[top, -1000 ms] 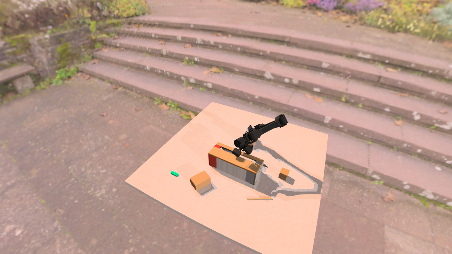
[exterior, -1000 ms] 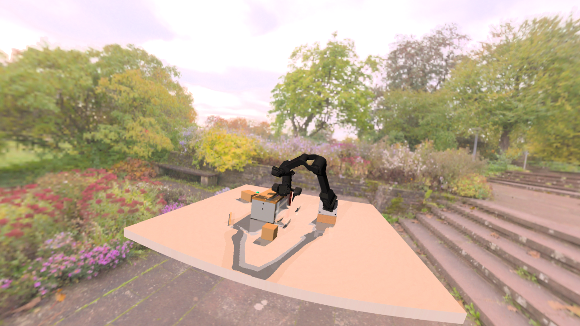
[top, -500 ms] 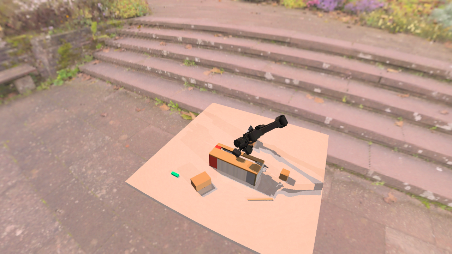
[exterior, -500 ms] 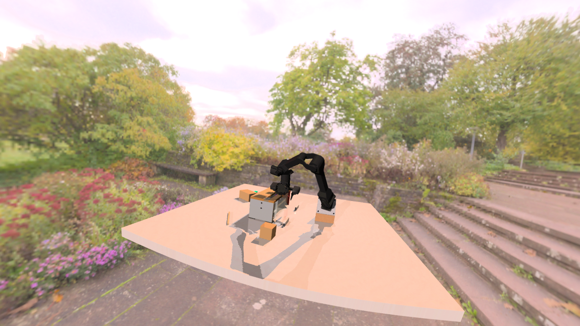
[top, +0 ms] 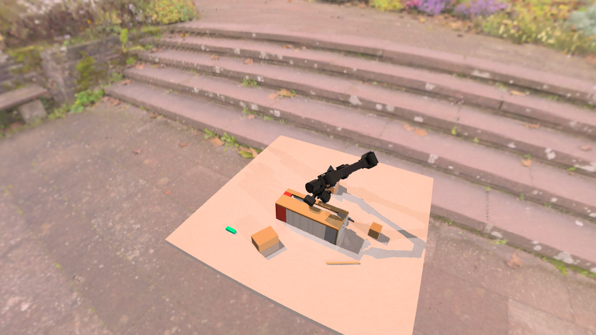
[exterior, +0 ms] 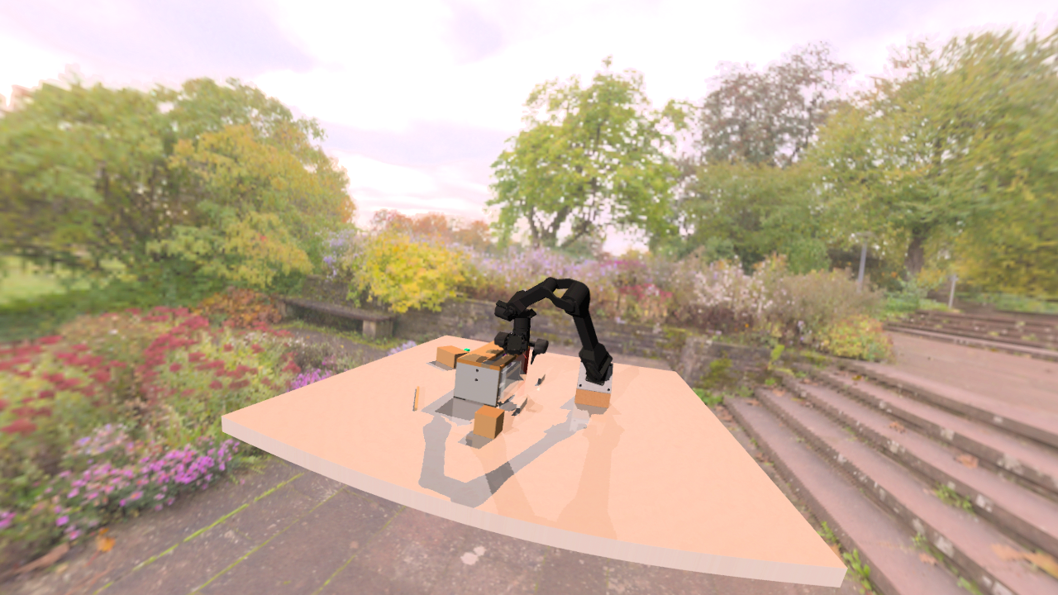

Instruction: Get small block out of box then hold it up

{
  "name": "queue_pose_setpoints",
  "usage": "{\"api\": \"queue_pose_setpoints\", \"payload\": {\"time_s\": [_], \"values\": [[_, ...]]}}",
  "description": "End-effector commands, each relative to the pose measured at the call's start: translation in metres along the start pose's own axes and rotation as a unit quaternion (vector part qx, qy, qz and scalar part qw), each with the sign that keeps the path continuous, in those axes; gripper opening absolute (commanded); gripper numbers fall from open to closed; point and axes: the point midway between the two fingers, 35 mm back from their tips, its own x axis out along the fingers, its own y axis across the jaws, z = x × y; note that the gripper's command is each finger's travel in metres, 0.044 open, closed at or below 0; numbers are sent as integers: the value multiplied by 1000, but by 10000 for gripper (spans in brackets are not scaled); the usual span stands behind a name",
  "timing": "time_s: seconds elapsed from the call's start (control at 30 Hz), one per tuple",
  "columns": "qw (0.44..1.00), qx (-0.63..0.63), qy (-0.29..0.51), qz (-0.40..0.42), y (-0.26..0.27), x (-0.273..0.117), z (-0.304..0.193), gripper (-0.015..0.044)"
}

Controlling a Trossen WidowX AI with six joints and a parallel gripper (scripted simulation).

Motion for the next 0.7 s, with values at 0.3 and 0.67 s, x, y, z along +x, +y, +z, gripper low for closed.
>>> {"api": "queue_pose_setpoints", "payload": {"time_s": [0.3, 0.67], "values": [[1000, 0, 1, 4, 0, 0, 4, 400], [1000, 0, 1, 4, 0, 3, -2, 400]]}}
